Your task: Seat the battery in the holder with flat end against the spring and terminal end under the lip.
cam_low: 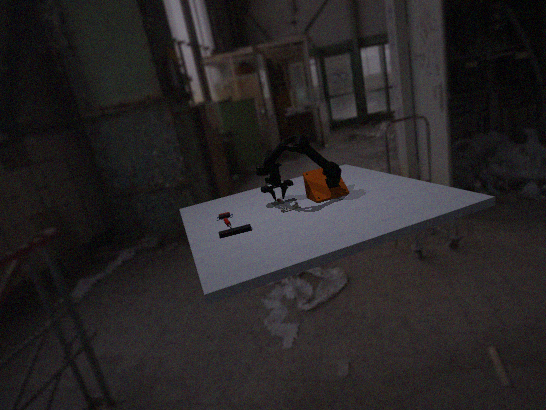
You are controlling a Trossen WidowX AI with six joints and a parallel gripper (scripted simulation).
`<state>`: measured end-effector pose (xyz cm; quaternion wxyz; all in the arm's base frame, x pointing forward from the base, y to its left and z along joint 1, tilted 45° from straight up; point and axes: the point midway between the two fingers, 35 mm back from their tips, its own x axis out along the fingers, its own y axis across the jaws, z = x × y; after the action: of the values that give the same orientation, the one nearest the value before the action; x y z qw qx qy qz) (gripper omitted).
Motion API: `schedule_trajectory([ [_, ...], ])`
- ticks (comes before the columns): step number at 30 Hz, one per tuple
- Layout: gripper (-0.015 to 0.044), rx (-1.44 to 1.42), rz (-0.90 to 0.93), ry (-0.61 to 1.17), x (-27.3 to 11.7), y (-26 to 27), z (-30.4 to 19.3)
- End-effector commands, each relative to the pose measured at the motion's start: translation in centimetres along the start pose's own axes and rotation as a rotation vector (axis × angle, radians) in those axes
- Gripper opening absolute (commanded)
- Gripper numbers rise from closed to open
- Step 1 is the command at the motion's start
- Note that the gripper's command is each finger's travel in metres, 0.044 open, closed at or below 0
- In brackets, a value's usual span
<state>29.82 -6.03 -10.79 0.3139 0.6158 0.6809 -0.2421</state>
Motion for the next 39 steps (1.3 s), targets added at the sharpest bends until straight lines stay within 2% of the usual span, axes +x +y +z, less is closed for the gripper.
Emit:
schedule_trajectory([
  [1, 0.0228, 0.010, -0.004, 0.011, 1.0, -0.2, -0.1],
  [6, 0.0228, 0.010, -0.004, 0.011, 1.5, -0.3, -0.2],
  [11, 0.0097, 0.010, -0.004, 0.011, 1.5, -0.3, -0.2],
  [16, 0.0066, 0.010, -0.004, 0.011, 1.5, -0.3, -0.2],
  [20, 0.0066, 0.010, -0.004, 0.011, 1.3, -0.3, -0.2],
  [26, 0.0066, 0.011, -0.005, 0.009, -3.4, -0.3, -0.1],
  [30, 0.0066, 0.018, -0.005, 0.009, -3.6, -0.2, -0.1],
  [39, 0.0066, 0.360, -0.007, 0.002, -4.6, 0.8, -3.9],
])
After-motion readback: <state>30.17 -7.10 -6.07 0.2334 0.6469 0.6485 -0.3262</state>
